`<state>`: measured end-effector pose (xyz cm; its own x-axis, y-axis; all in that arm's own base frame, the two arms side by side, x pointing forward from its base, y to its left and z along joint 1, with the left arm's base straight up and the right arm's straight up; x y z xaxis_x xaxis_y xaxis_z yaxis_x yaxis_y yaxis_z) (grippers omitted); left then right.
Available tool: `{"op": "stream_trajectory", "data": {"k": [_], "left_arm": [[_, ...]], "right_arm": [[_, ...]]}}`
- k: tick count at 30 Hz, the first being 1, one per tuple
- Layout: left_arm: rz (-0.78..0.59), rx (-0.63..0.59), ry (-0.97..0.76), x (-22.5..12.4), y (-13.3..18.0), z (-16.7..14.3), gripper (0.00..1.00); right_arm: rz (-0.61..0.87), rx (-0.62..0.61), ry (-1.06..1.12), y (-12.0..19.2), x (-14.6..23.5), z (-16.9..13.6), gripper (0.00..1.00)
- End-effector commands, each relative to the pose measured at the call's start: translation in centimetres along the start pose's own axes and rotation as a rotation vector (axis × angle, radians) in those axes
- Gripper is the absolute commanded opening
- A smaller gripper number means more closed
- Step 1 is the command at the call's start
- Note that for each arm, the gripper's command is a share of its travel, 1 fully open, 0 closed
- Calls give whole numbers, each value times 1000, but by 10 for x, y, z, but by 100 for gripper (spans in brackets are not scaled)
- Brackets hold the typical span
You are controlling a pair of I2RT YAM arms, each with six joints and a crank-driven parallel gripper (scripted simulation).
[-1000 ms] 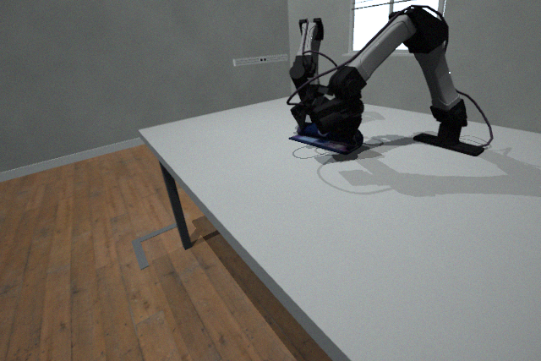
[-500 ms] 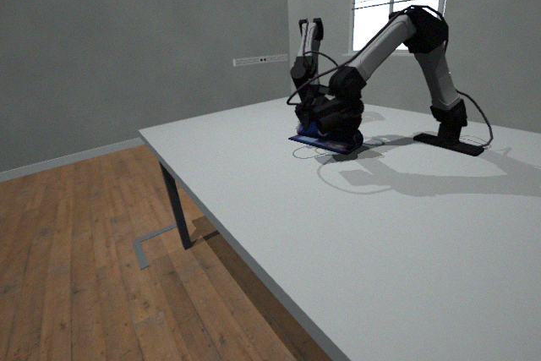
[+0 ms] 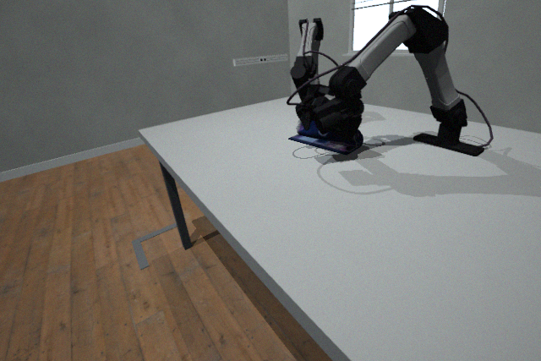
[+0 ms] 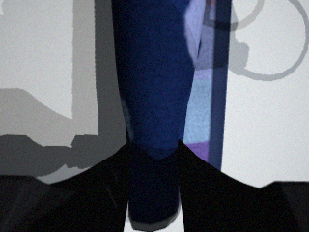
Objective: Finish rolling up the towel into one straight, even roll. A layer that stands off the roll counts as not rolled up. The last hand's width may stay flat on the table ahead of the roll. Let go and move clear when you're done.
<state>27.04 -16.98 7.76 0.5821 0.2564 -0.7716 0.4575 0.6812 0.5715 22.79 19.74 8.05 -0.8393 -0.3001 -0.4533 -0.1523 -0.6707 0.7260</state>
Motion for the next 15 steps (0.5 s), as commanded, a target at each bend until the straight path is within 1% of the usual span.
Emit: {"op": "stream_trajectory", "data": {"k": [1,8,11,13,15], "left_arm": [[-14,2,4,2,-2,-1,31],[-14,2,4,2,-2,-1,31],[-14,2,4,1,-2,0,42],[-14,2,4,1,-2,0,42],[-14,2,4,0,0,0,49]], "right_arm": [[-11,-2,-2,-3,-2,0,34],[-11,-2,-2,-3,-2,0,32],[-11,-2,-2,-3,-2,0,32],[-11,-2,-2,-3,-2,0,32],[-11,-2,-2,-3,-2,0,32]]}}
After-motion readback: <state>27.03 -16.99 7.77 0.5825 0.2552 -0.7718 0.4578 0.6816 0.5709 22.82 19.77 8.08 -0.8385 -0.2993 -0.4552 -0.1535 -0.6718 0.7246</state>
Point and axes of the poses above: on each arm, the point where the finger pads meet when closed, its own y axis back along the fingers, its own x axis across the jaws, z = x × y, the point moved 7 cm from there along y, back along the fingers, and after that the axes turned 12 degrees about y, right-handed, at the moved point
